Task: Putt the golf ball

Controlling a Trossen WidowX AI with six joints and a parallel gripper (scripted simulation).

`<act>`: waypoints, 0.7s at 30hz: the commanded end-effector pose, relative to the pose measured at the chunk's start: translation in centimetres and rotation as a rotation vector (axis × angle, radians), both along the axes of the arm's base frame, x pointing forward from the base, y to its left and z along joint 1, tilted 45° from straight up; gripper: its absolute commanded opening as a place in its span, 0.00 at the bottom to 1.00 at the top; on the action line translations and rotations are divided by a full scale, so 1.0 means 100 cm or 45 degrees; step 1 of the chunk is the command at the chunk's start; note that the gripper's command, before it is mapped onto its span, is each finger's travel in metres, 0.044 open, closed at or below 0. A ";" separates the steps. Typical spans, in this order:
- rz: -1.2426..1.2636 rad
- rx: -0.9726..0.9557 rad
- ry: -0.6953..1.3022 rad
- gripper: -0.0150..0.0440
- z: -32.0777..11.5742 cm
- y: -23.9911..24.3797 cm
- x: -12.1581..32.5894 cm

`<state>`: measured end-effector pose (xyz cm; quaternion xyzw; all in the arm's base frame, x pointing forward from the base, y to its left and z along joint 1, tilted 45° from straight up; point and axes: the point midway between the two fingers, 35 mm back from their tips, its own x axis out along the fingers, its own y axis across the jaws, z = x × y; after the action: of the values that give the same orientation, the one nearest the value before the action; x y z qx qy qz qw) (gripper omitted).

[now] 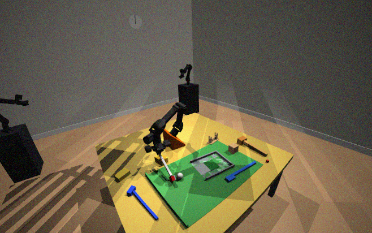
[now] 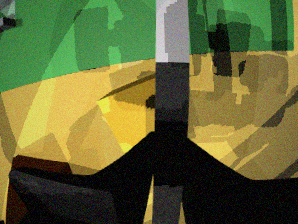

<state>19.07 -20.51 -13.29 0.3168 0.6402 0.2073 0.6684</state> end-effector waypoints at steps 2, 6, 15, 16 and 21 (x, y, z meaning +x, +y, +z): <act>0.001 -0.001 -0.001 0.25 0.000 -0.001 0.000; 0.000 -0.001 -0.001 0.25 0.000 -0.001 0.000; -0.011 0.002 0.000 0.25 -0.020 -0.018 -0.003; -0.012 0.002 0.000 0.25 -0.021 -0.019 -0.003; -0.018 0.007 0.007 0.25 -0.020 -0.016 -0.004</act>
<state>18.63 -22.20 -15.35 0.3232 0.6393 0.2038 0.6673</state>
